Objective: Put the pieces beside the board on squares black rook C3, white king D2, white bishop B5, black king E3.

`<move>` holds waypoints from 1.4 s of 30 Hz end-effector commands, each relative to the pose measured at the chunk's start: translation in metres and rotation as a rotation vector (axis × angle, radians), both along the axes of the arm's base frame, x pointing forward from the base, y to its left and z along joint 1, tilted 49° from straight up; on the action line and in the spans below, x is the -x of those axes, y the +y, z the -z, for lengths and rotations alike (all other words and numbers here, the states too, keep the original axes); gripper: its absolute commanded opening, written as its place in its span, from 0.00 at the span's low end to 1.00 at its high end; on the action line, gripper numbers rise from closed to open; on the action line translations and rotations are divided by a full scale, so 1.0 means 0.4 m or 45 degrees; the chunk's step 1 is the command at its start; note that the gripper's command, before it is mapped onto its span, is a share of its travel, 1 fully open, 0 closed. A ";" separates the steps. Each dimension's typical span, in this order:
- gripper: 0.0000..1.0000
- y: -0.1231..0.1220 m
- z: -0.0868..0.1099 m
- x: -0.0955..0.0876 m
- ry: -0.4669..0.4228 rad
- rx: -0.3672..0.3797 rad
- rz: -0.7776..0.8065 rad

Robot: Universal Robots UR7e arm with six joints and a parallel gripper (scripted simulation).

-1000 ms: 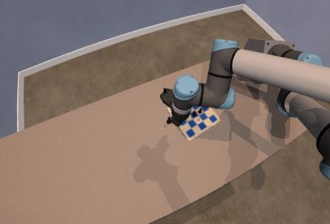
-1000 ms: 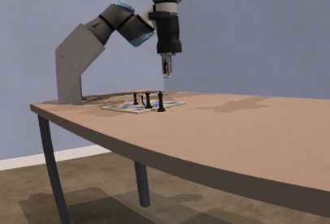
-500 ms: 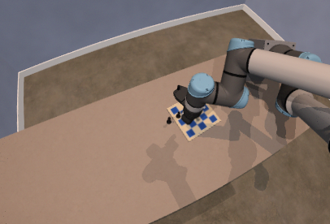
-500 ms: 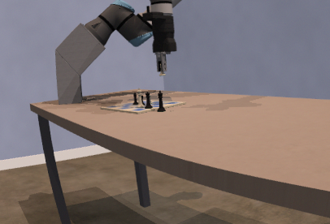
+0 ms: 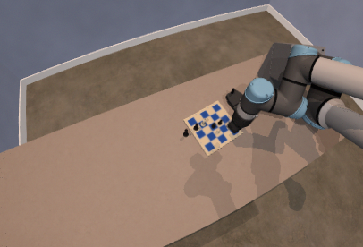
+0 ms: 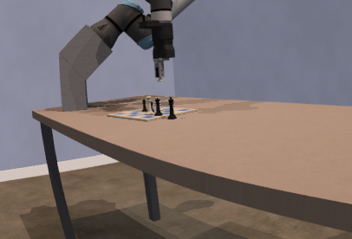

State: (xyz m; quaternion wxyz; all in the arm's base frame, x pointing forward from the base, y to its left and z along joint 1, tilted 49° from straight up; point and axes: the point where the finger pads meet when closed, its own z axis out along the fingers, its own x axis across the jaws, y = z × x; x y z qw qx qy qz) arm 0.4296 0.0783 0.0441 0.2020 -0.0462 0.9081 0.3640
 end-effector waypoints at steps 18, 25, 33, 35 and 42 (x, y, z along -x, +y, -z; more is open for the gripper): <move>0.00 0.012 -0.004 0.048 0.019 -0.009 0.026; 0.00 0.016 0.000 0.045 0.019 -0.009 0.026; 0.00 0.037 0.020 0.035 0.019 -0.009 0.026; 0.00 0.045 0.028 0.031 0.019 -0.009 0.026; 0.00 0.068 0.050 0.020 0.019 -0.009 0.026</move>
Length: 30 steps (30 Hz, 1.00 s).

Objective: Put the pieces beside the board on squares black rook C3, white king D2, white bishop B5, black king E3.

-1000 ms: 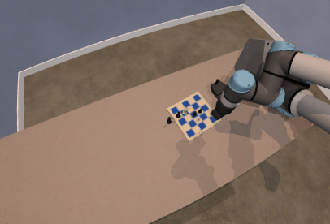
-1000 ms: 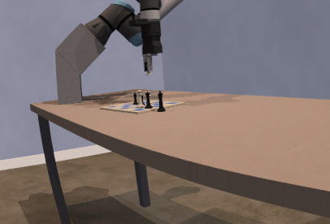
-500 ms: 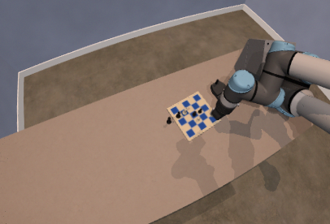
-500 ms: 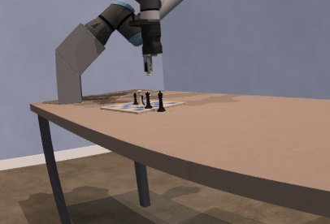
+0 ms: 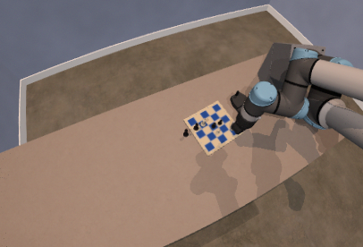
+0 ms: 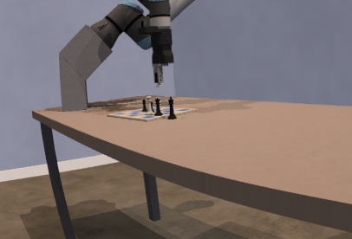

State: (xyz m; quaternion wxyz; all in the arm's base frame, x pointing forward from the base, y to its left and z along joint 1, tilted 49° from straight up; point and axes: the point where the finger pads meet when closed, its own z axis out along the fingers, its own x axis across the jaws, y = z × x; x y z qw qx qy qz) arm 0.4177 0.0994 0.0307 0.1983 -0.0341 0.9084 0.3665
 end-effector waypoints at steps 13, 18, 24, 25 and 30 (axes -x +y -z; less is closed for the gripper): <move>0.00 0.071 0.070 -0.037 -0.001 0.002 0.003; 0.00 0.093 0.091 -0.048 -0.001 0.002 0.003; 0.00 0.111 0.109 -0.057 -0.001 0.002 0.003; 0.00 0.113 0.111 -0.058 -0.001 0.002 0.003; 0.00 0.118 0.115 -0.060 -0.001 0.002 0.003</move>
